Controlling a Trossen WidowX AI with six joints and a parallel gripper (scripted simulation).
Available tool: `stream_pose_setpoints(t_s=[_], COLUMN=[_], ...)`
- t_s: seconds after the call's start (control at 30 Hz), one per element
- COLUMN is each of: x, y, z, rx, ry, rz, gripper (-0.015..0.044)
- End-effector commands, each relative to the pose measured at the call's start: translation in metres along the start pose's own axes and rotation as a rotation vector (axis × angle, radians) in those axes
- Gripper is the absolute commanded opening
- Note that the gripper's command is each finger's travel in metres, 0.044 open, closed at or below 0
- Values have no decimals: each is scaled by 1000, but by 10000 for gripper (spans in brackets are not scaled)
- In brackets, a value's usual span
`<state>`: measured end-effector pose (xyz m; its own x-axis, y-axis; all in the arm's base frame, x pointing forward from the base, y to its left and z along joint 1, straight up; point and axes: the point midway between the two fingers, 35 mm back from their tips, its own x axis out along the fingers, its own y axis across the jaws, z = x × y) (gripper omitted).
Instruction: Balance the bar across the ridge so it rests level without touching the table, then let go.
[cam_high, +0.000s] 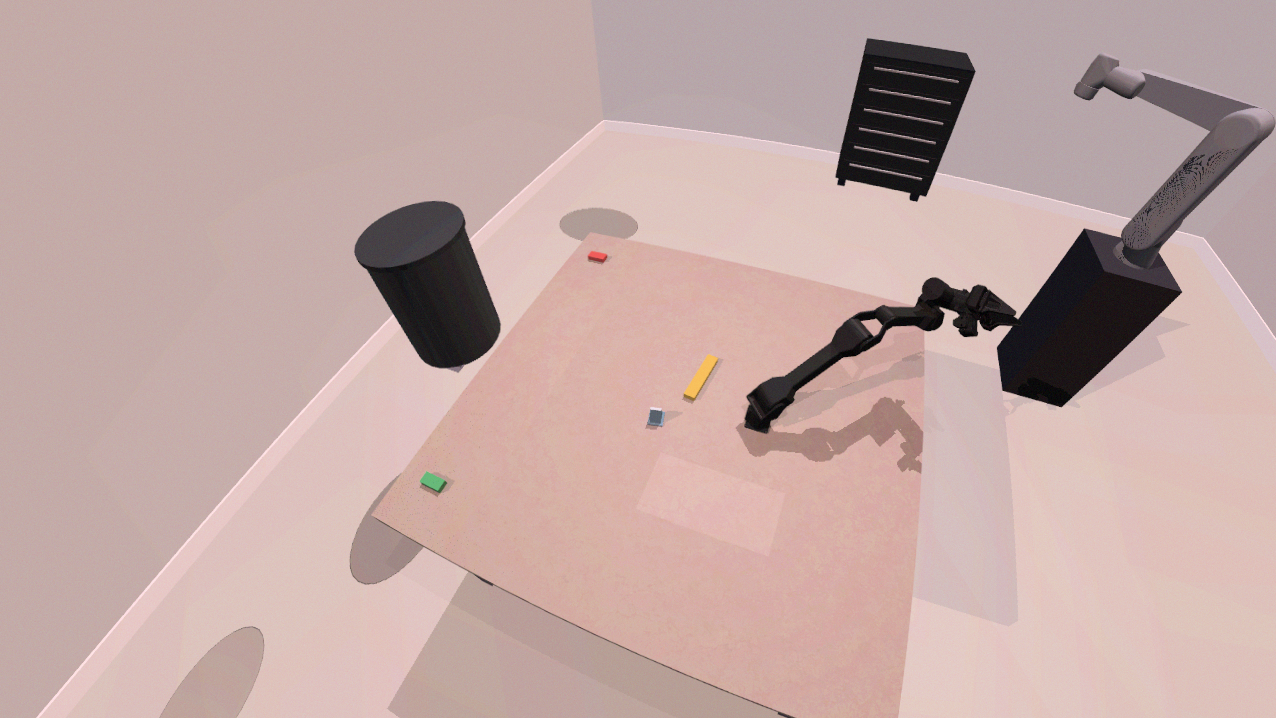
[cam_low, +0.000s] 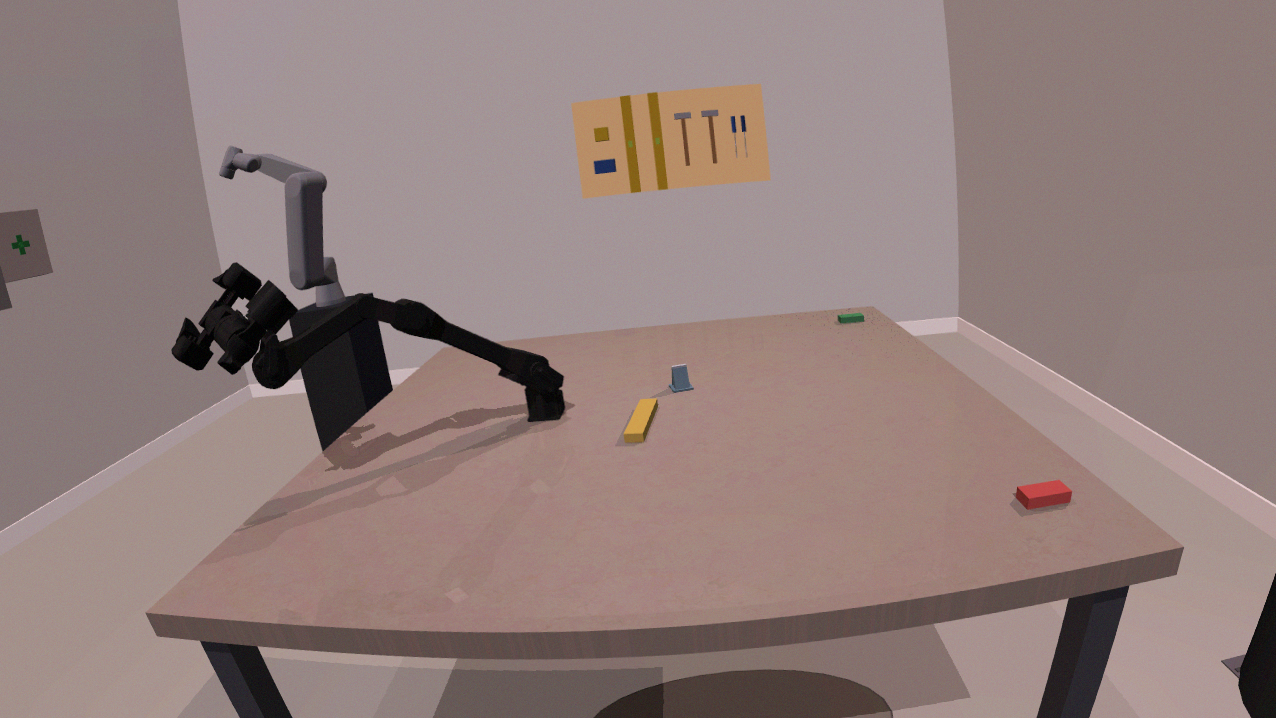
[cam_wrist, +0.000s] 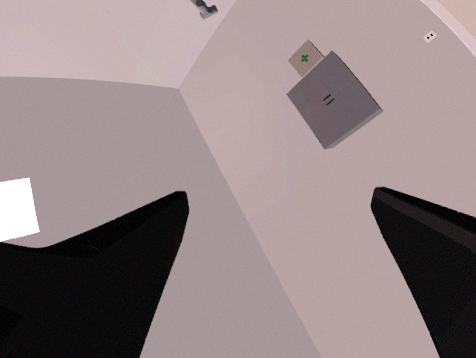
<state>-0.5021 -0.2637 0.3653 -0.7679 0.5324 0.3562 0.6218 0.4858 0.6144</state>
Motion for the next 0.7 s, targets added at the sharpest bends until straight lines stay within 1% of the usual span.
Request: stream_pose_setpoints(t_s=[0.0,0.07,0.1,0.37,0.67], x=[-1,-10,-17,-76,-148], y=[0,-2,-3,-9,-9], z=[-1,-10,-16,-62,-101], rx=[-5,-49,-82,-340,-619], ry=[3,28,47,220,452], rz=[-3,-25,-41,-149,-227], gripper=[374,321,315,315,315])
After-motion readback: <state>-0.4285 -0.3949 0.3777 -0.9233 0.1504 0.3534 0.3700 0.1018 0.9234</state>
